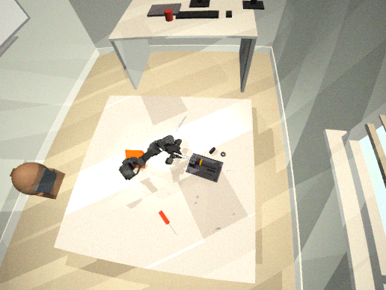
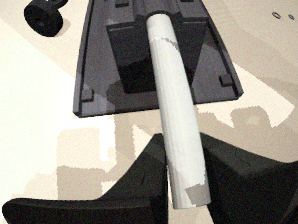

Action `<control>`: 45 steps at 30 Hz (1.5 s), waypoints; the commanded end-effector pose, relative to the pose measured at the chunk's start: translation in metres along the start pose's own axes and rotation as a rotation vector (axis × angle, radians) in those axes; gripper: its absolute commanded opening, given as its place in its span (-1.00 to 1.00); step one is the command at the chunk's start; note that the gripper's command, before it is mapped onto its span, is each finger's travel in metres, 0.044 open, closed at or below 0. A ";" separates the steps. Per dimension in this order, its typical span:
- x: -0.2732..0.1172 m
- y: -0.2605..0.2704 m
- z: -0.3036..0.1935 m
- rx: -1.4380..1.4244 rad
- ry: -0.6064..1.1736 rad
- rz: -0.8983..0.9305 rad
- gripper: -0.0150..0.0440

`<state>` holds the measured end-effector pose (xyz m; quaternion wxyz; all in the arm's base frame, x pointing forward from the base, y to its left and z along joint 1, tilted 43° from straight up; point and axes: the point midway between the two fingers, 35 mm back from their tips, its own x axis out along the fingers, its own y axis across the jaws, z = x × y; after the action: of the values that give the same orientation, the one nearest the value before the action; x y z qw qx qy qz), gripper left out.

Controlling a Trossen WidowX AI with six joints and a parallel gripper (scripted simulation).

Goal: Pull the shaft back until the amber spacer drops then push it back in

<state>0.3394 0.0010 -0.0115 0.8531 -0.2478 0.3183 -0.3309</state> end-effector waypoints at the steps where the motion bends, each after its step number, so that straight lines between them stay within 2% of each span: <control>1: 0.000 -0.001 -0.001 0.003 0.000 -0.004 -0.49; 45: -0.003 -0.001 -0.004 0.003 0.000 -0.004 -0.49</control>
<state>0.3356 0.0026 -0.0124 0.8532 -0.2476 0.3182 -0.3309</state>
